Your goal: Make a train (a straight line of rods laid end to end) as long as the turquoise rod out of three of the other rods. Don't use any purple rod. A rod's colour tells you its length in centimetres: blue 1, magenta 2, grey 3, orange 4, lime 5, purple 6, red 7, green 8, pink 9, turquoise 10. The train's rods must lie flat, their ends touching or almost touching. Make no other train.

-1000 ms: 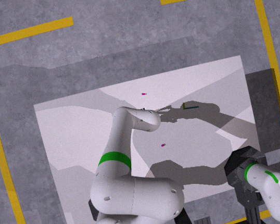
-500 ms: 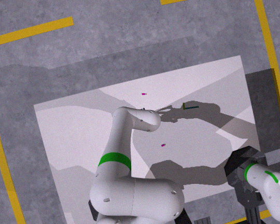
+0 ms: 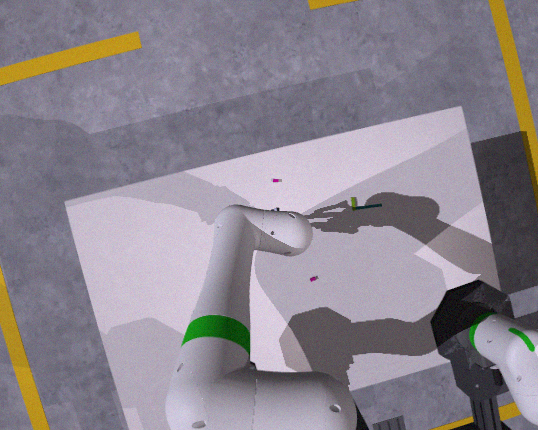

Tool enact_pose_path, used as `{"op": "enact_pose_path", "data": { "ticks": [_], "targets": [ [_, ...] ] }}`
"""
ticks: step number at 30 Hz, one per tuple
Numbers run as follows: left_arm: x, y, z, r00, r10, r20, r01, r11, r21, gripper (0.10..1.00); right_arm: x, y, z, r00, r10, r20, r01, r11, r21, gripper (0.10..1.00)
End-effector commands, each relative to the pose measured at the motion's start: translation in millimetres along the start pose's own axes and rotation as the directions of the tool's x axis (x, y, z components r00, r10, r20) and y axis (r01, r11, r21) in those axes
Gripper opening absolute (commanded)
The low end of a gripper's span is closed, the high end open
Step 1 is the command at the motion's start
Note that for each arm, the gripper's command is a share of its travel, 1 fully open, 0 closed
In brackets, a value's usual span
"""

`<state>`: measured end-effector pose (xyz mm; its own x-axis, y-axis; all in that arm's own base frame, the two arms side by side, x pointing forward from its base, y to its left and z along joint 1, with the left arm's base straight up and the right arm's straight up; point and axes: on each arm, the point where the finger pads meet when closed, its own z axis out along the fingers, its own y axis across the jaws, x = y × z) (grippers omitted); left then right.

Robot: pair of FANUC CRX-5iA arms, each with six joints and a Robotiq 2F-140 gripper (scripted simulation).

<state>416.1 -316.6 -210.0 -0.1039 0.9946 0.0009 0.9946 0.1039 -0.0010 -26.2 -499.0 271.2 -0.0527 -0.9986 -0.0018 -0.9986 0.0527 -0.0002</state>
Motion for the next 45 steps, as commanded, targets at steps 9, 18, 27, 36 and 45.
{"op": "enact_pose_path", "data": {
  "ticks": [9, 18, 27, 36, 45],
  "targets": [
    [-0.4, 0.5, -31.6, 1.0, 0.0, 0.001, 0.0, 1.0, -0.001, 0.231, 0.3, 0.1, -0.8, 1.0, 0.0, -0.002, 0.0, 1.0, 0.0, 1.0],
    [-0.4, 0.5, -32.4, 1.0, 0.0, 0.001, 0.0, 1.0, -0.001, 1.0, 0.3, 0.1, -0.8, 1.0, 0.0, -0.002, 0.0, 1.0, 0.0, 1.0],
    [-0.4, 0.5, -32.4, 1.0, 0.0, 0.001, 0.0, 1.0, -0.001, 1.0, 0.3, 0.1, -0.8, 1.0, 0.0, -0.002, 0.0, 1.0, 0.0, 1.0],
    [0.7, 1.0, -32.3, 1.0, -0.017, 0.001, 0.017, 1.0, -0.001, 1.0, 0.3, 0.1, -0.8, 1.0, 0.0, -0.002, 0.0, 1.0, 0.0, 1.0],
    [17.7, 8.6, -29.9, 0.961, -0.275, 0.001, 0.275, 0.961, -0.001, 1.0, 0.3, 0.1, -0.8, 1.0, 0.0, -0.002, 0.0, 1.0, 0.0, 1.0]
  ]
}}
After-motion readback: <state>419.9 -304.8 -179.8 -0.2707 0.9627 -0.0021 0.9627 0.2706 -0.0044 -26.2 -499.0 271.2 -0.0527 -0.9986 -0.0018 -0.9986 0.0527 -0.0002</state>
